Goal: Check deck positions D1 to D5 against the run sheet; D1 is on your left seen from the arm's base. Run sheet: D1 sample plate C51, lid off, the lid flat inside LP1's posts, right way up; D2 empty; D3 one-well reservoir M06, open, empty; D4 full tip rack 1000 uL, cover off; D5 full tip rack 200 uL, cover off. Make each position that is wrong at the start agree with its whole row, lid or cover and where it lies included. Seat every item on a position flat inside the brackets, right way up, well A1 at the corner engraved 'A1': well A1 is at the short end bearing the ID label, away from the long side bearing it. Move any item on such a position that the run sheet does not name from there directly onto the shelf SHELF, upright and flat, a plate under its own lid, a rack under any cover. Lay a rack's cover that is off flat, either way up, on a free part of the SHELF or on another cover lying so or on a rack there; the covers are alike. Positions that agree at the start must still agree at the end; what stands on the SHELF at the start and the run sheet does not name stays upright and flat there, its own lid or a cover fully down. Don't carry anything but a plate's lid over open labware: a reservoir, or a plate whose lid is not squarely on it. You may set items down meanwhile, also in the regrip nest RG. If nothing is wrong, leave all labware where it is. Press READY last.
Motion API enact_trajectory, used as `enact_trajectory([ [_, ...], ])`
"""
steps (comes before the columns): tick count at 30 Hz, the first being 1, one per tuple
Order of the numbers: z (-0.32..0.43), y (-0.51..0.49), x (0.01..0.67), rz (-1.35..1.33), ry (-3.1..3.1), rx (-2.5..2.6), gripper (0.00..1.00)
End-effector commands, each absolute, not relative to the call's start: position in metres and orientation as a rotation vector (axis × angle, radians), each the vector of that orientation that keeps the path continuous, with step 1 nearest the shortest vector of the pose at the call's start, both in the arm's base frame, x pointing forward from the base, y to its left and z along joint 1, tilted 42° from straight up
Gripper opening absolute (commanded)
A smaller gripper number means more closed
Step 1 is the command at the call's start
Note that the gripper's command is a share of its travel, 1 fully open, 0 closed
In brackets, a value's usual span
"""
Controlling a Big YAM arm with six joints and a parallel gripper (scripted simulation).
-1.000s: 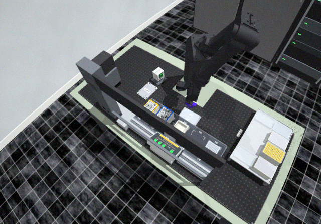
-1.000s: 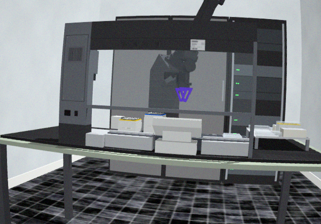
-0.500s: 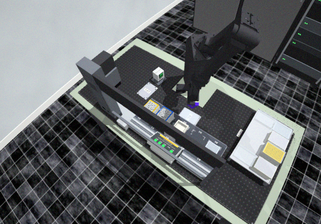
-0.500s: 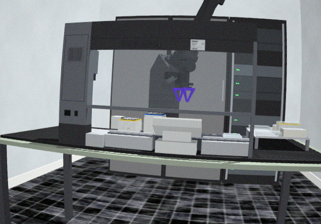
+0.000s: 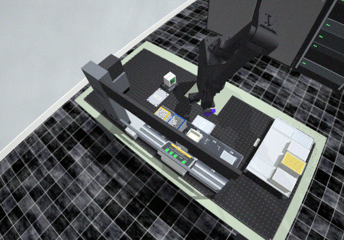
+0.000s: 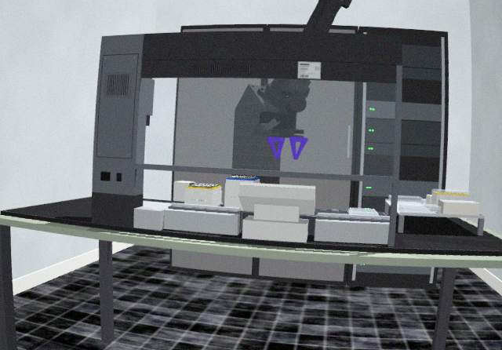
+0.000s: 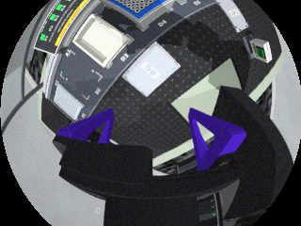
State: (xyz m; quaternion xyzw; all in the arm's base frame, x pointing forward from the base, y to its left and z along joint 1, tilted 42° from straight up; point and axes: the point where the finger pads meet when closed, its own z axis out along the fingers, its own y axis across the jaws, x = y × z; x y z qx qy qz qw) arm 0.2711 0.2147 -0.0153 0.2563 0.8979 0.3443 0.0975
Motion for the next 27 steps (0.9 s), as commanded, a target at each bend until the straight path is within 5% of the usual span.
enact_trajectory([
  [1, -0.0172, 0.2130, 0.2669, 0.996, 2.668, 0.639, 1.00],
  [27, -0.0172, 0.2131, 0.2667, 0.853, 2.629, -0.013, 1.00],
])
